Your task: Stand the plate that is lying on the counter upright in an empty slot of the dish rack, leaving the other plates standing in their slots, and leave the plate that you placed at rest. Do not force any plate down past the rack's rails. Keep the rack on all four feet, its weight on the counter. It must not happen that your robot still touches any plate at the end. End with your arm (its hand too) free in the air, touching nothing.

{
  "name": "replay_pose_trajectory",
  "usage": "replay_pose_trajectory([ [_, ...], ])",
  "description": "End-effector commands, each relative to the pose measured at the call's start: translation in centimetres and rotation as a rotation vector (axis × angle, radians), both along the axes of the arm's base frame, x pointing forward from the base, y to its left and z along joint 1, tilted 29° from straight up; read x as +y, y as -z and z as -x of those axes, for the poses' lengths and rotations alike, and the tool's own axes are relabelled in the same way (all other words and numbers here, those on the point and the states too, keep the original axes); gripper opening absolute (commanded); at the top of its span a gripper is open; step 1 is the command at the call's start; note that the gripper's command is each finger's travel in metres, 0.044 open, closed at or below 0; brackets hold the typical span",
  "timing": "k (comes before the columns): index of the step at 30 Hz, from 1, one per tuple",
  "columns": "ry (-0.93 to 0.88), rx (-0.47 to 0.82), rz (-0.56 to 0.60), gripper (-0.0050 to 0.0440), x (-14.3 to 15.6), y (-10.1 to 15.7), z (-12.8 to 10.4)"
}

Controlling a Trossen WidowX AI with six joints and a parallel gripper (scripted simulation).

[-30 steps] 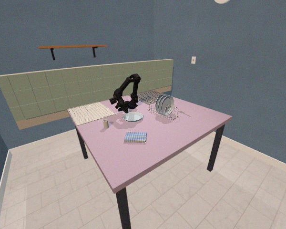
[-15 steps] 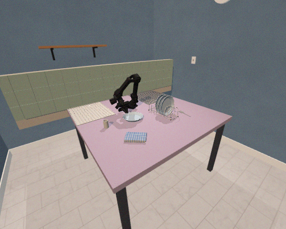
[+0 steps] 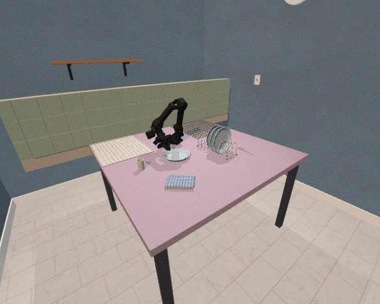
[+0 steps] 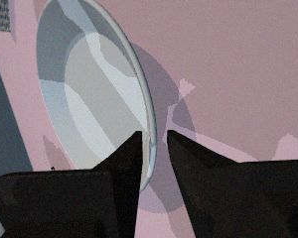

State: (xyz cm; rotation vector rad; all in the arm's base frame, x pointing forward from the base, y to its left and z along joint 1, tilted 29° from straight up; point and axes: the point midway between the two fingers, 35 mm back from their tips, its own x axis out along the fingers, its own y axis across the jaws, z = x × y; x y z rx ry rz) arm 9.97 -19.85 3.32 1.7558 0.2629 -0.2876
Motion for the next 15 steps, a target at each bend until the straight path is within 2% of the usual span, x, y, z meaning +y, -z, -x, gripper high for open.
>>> replay_pose_trajectory([
  [1,0.002,-0.004,0.000,0.0088,0.03,-0.02,-0.11],
  [15,0.002,-0.004,0.000,0.0088,0.02,0.10,-0.36],
])
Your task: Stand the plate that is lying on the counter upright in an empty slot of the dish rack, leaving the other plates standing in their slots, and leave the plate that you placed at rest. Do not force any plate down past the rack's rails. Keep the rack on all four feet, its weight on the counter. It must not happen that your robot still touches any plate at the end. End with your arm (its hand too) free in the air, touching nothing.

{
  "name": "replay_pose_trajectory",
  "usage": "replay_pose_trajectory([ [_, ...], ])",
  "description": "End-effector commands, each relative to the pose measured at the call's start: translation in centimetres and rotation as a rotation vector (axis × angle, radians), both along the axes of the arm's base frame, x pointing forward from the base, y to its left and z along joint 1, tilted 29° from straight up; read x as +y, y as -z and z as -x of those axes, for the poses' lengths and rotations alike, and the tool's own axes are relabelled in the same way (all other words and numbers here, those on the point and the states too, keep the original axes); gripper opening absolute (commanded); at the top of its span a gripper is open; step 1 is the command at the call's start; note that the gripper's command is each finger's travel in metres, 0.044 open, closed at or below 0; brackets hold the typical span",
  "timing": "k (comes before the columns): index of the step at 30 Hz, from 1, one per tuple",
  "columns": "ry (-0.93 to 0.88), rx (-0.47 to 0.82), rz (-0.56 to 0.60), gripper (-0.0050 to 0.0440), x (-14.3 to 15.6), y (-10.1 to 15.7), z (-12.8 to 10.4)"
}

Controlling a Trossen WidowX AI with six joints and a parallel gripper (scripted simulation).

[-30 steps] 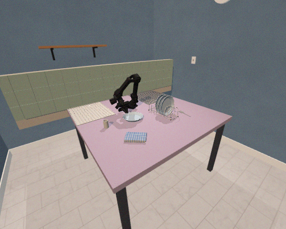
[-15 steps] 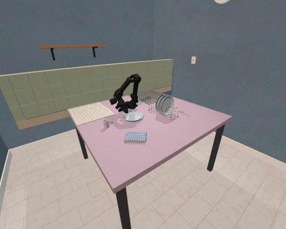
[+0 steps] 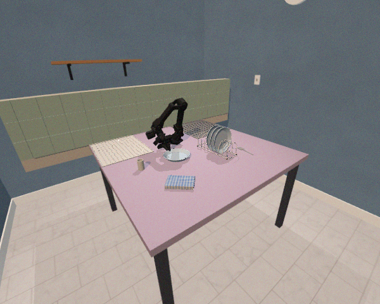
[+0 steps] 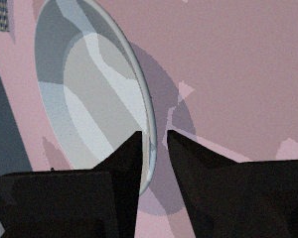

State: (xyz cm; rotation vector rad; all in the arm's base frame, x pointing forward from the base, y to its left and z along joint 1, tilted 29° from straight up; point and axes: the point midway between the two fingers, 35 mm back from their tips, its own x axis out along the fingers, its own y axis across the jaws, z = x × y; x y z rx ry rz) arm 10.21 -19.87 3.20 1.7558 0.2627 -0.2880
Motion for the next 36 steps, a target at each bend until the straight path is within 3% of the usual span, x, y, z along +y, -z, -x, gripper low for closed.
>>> replay_pose_trajectory([
  [1,0.002,-0.004,-0.001,0.0088,0.04,-0.02,-0.12],
  [36,0.000,0.000,0.000,0.0074,-0.01,0.10,-0.19],
])
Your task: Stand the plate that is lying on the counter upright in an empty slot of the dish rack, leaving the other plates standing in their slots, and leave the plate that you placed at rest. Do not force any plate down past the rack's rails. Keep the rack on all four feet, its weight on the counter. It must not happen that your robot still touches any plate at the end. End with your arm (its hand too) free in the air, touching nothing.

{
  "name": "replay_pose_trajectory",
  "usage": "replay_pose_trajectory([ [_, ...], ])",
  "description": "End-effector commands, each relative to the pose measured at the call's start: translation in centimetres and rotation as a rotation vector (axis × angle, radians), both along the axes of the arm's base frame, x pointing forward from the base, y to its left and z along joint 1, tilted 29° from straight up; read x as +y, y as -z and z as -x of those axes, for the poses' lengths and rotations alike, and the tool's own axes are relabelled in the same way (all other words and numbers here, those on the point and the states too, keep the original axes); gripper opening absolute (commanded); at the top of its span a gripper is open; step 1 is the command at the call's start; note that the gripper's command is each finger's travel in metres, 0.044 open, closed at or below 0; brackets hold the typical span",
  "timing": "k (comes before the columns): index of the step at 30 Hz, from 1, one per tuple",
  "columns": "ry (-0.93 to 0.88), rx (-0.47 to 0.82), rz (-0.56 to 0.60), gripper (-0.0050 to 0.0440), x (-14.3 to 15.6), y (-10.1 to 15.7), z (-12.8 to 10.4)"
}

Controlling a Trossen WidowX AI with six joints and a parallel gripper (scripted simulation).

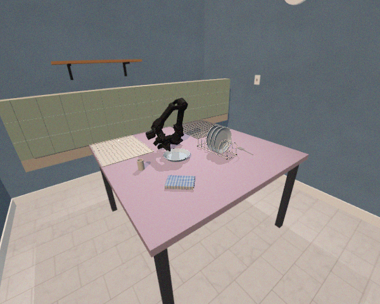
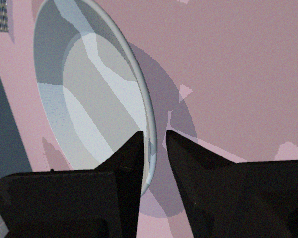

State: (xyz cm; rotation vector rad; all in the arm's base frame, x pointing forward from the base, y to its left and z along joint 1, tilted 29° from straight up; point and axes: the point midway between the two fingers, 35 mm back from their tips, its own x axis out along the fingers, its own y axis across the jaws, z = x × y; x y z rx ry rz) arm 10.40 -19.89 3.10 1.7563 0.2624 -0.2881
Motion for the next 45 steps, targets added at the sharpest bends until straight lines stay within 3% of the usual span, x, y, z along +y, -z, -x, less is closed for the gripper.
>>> replay_pose_trajectory([
  [1,0.000,0.000,0.000,0.0068,0.00,0.00,0.00],
  [11,0.000,0.000,0.000,0.0001,0.00,0.00,0.00],
  [45,0.000,0.000,0.000,0.0000,0.00,0.00,0.00],
])
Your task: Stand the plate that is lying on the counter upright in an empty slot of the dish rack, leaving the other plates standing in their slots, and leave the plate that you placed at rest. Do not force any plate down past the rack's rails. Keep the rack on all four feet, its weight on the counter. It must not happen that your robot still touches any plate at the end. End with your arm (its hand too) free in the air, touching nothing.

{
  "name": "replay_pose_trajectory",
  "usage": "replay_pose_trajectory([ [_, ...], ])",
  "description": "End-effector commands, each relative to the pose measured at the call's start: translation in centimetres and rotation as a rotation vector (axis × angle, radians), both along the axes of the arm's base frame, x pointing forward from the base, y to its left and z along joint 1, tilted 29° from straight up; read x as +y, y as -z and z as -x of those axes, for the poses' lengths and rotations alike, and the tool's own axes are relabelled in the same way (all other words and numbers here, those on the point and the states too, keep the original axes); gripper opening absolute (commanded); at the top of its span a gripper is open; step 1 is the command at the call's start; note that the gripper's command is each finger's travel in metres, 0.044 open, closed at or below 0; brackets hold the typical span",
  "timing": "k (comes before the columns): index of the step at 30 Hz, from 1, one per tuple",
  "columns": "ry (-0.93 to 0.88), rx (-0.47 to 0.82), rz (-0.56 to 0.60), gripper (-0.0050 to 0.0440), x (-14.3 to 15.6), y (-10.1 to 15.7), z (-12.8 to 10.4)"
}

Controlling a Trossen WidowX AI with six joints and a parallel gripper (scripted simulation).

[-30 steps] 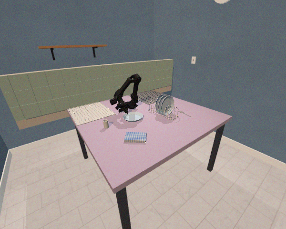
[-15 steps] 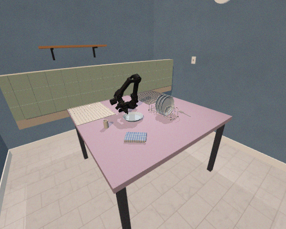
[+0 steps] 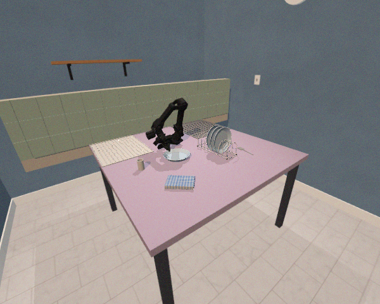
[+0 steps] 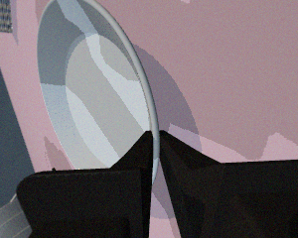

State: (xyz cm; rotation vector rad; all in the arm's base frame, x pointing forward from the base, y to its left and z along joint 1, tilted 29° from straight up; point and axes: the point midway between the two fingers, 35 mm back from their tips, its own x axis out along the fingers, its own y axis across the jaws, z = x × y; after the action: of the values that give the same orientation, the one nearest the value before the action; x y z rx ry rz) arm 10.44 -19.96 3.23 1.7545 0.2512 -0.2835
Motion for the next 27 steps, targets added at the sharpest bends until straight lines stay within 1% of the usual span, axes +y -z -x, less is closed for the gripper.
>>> replay_pose_trajectory([
  [1,-0.004,0.009,-0.004,0.0000,0.07,0.13,0.04],
  [19,-0.005,0.010,-0.004,0.0000,0.07,0.12,0.04],
  [27,-0.010,0.033,-0.004,0.0000,-0.06,-0.33,0.11],
])
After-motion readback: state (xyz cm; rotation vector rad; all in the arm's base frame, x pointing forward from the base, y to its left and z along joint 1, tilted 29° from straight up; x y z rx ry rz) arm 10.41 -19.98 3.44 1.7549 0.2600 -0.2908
